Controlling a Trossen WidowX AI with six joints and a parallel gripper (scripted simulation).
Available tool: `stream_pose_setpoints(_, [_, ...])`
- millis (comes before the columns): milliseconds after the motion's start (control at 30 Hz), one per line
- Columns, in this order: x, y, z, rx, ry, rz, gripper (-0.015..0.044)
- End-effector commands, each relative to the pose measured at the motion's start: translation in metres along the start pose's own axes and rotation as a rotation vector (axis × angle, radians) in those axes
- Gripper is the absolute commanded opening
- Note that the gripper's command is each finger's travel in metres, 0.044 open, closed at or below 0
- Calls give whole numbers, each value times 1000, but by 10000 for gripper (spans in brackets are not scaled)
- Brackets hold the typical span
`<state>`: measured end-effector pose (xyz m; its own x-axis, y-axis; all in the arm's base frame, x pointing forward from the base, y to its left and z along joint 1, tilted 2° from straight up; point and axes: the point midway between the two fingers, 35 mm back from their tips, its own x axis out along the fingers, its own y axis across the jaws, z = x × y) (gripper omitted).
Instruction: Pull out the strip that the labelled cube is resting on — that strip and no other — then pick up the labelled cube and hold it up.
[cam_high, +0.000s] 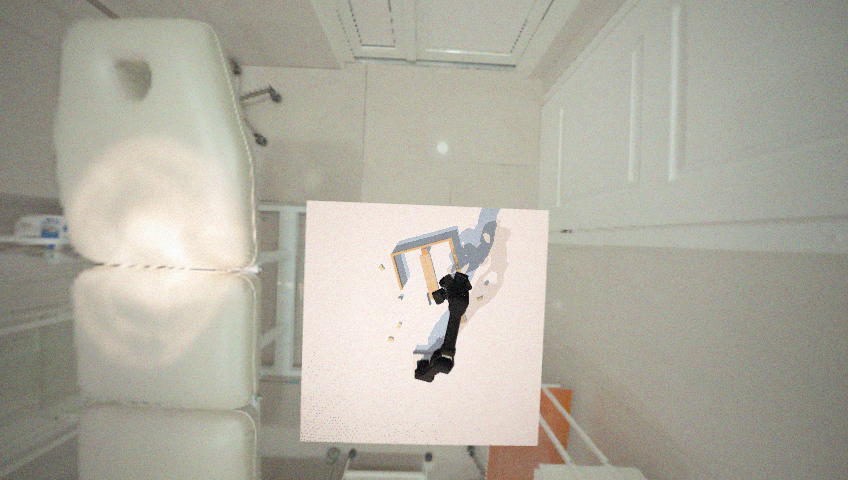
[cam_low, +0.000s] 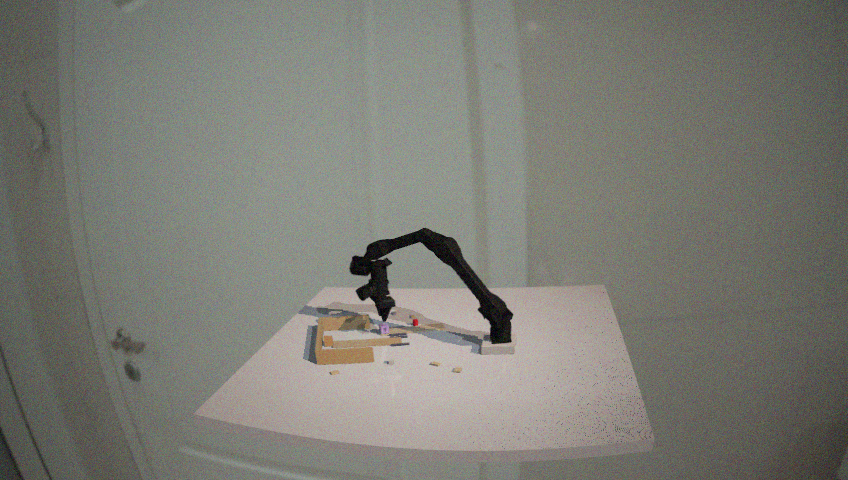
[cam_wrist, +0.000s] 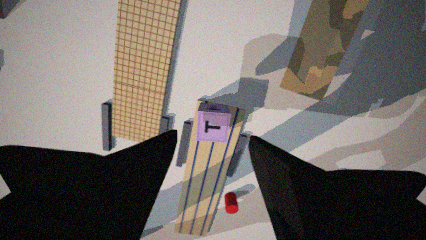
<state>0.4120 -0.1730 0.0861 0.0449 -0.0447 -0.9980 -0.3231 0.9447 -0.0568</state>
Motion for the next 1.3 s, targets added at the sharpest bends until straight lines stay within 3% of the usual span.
stream_pose_setpoints(0, [8, 0, -1, 4, 8, 0, 250])
stream_pose_setpoints(1000, [49, 0, -2, 4, 8, 0, 250])
stream_pose_setpoints(1133, [47, 0, -1, 4, 3, 2, 145])
stream_pose_setpoints(1267, [47, 0, -1, 4, 3, 2, 118])
